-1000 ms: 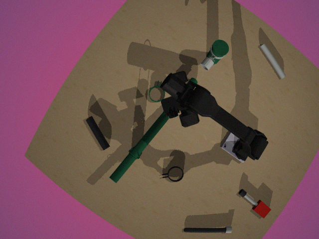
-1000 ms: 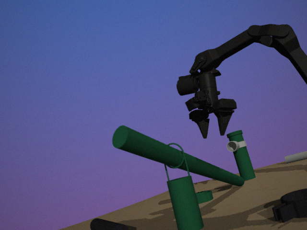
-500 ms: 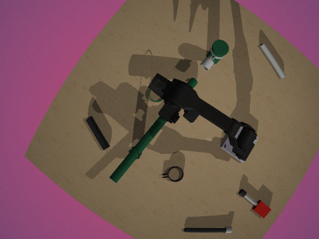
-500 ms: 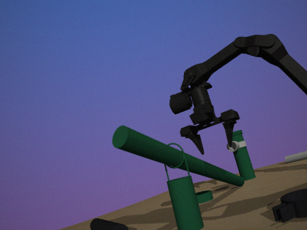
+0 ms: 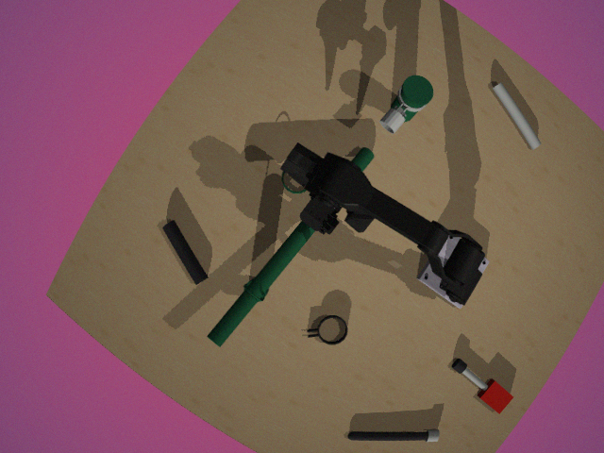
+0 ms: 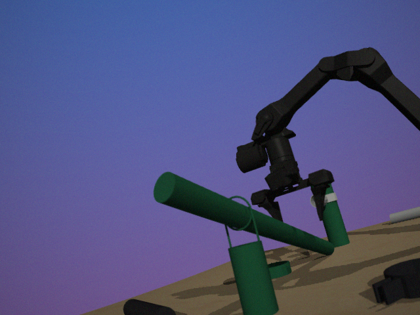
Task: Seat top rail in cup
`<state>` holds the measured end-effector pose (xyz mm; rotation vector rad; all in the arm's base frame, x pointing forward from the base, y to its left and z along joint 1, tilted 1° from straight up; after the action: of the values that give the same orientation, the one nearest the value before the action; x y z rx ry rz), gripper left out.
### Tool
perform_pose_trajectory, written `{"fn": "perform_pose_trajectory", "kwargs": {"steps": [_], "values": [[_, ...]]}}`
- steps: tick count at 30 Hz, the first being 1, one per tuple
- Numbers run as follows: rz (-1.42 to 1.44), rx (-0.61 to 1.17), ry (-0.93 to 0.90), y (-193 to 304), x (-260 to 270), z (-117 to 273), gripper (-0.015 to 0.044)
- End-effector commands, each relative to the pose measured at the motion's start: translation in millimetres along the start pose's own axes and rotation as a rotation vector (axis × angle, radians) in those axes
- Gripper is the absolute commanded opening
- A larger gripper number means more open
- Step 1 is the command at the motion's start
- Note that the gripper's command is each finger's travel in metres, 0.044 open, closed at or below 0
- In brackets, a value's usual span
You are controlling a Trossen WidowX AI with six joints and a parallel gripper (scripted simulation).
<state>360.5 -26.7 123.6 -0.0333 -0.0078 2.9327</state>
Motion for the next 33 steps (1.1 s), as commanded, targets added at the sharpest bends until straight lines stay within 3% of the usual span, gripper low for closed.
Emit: {"fn": "perform_pose_trajectory", "kwargs": {"steps": [1, 33], "values": [[0.005, 0.005, -0.006, 0.5, 0.2, -6.6, 0.0440], [0.005, 0.005, -0.006, 0.7, 0.1, -56.8, 0.0440]]}}
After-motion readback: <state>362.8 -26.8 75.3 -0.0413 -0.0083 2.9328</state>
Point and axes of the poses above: the point midway between the two fingers, 35 mm back from their tips, its own z axis back along the fingers, its own x axis across the jaws, y = z × x, the point moved 2 cm from there along z, back along the fingers, and after that the axes turned 1 degree about -z, right-handed, at the moved point
